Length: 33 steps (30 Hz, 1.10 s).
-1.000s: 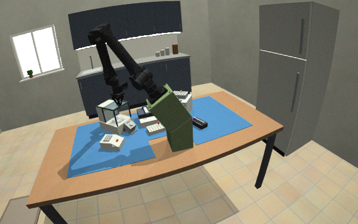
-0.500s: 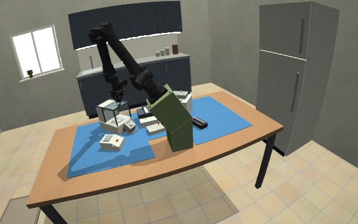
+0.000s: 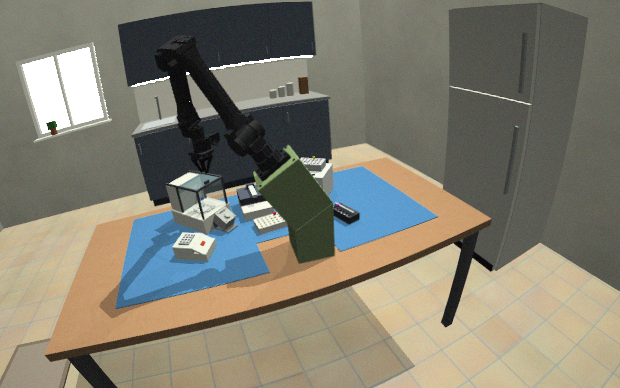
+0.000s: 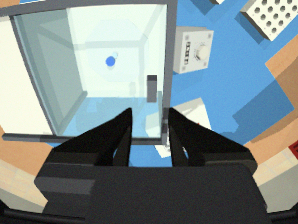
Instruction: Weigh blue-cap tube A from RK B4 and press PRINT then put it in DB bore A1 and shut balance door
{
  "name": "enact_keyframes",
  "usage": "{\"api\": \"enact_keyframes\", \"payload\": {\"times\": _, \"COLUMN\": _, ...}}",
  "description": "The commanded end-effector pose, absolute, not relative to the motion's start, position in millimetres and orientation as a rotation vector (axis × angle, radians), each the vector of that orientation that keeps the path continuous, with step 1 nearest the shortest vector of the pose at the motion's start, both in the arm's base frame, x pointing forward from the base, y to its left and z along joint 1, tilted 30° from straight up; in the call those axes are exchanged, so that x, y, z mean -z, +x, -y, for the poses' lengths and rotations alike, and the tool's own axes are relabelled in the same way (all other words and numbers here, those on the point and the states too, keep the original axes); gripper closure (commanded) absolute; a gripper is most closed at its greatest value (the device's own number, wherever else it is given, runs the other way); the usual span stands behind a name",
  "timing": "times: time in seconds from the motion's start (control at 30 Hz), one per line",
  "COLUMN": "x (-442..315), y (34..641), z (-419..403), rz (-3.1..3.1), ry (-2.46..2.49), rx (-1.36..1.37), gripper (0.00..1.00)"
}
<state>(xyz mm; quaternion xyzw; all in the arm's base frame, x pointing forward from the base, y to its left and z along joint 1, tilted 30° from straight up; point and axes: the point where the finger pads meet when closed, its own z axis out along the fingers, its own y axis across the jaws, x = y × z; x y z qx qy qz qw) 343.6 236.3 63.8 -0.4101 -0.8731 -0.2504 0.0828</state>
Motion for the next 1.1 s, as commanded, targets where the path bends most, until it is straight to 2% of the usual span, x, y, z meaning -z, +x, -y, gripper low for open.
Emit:
{"api": "enact_keyframes", "payload": {"times": 0.0, "x": -85, "y": 357, "z": -234, "rz": 2.623, "ry": -1.223, "rx": 0.797, "gripper": 0.7}}
{"api": "enact_keyframes", "payload": {"times": 0.47, "x": -83, "y": 350, "z": -232, "rz": 2.615, "ry": -1.22, "rx": 0.77, "gripper": 0.7}}
{"api": "enact_keyframes", "payload": {"times": 0.5, "x": -78, "y": 353, "z": -241, "rz": 2.658, "ry": -1.149, "rx": 0.784, "gripper": 1.0}}
{"api": "enact_keyframes", "payload": {"times": 1.07, "x": -40, "y": 335, "z": -240, "rz": 2.96, "ry": -0.511, "rx": 0.821, "gripper": 1.0}}
